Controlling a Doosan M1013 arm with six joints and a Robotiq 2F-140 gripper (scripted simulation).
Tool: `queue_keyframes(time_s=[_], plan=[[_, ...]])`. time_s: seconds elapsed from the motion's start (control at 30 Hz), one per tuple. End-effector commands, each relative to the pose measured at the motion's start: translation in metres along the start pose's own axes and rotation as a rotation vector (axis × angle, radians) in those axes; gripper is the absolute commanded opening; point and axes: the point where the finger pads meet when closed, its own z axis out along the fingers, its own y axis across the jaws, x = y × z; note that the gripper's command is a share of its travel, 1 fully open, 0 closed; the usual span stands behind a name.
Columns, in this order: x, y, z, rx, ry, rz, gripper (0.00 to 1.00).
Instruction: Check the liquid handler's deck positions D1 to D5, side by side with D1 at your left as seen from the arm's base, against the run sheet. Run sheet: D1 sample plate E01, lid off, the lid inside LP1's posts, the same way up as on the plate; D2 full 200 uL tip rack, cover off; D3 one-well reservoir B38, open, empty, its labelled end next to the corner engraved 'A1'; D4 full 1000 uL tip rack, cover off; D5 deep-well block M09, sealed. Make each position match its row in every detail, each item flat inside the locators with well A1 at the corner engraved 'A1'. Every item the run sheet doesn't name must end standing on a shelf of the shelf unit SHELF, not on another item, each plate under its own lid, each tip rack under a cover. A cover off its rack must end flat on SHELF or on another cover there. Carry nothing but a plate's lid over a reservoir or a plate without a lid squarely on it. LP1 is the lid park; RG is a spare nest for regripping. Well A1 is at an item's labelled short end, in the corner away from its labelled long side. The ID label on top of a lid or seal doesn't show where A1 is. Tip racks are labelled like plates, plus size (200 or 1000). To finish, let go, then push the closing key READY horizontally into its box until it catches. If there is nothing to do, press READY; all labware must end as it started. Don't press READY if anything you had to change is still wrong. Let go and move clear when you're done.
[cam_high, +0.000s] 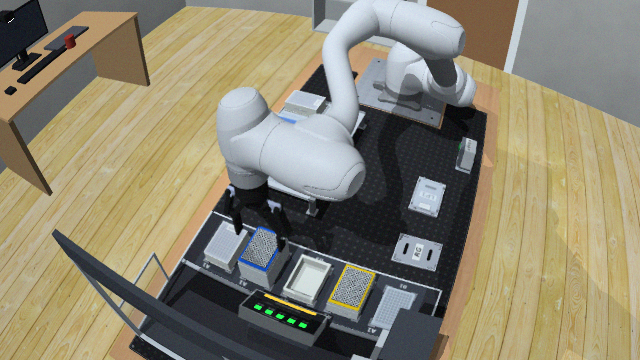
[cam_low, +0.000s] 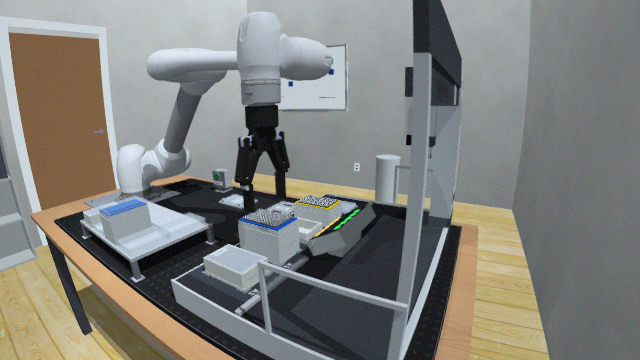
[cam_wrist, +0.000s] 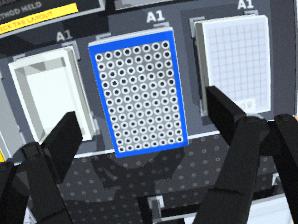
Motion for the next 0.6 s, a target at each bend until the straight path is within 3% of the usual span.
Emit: queue_keyframes(time_s=[0.0, 0.4, 0.57], plan=[[0.000, 0.000, -0.002, 0.000, 0.002, 0.000, 0.79], [0.000, 0.000, -0.002, 0.000, 0.002, 0.000, 0.79], [0.000, -0.015, -0.002, 0.000, 0.002, 0.000, 0.79]])
